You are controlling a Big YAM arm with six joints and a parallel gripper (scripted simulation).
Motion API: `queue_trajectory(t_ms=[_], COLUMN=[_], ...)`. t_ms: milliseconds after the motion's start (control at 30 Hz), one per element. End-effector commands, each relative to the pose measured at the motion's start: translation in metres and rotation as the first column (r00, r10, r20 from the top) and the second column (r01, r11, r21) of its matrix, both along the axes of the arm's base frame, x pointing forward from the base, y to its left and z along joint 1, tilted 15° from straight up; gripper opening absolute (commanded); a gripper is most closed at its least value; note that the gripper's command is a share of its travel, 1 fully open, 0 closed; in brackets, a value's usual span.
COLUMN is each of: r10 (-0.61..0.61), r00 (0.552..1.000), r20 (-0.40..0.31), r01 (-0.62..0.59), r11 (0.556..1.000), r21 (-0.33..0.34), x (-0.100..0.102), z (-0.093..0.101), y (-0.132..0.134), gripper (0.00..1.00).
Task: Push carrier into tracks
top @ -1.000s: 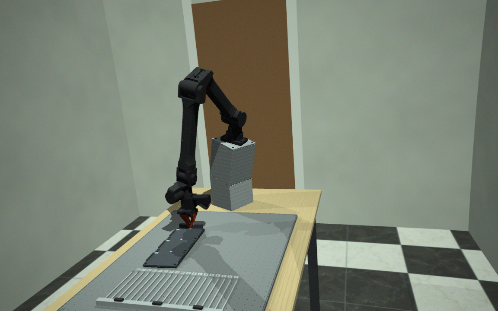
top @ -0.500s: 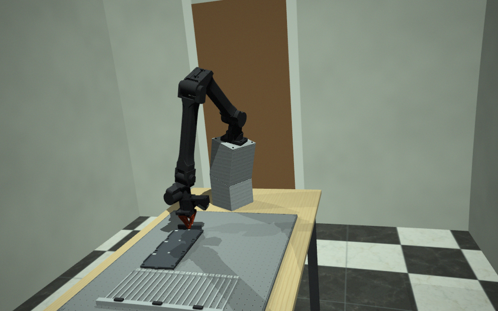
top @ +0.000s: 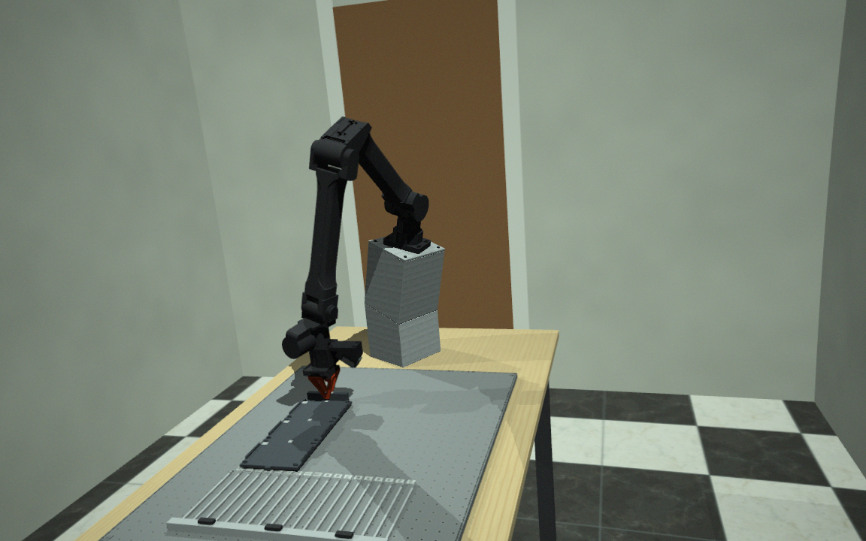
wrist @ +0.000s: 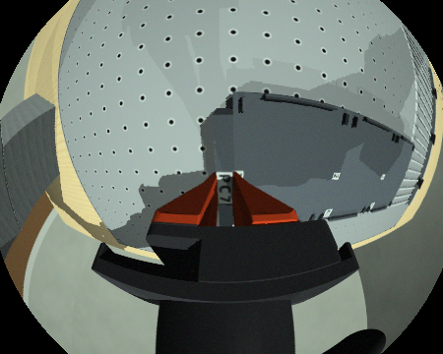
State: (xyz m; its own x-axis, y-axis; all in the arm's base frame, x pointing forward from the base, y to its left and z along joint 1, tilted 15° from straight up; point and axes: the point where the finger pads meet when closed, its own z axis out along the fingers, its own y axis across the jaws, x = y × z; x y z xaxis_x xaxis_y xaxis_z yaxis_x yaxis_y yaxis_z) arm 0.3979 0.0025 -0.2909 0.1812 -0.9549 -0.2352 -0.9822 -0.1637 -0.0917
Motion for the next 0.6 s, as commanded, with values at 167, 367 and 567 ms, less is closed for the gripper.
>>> queue_trajectory(t_ms=[167,367,567], r10=[-0.015,-0.015,-0.015], r00=[0.999,0.999,0.999], r20=[0.051,0.049,0.049], r01=[0.016,0.016,0.016], r11=[1.0,1.0,1.0], r21=[-0.005,-0.004,-0.004], x=[0.041,0.045,0.05], z=[0.003,0.002,0.002], y=[0.007,0.008,0.009], gripper=[0.0,0.0,0.0])
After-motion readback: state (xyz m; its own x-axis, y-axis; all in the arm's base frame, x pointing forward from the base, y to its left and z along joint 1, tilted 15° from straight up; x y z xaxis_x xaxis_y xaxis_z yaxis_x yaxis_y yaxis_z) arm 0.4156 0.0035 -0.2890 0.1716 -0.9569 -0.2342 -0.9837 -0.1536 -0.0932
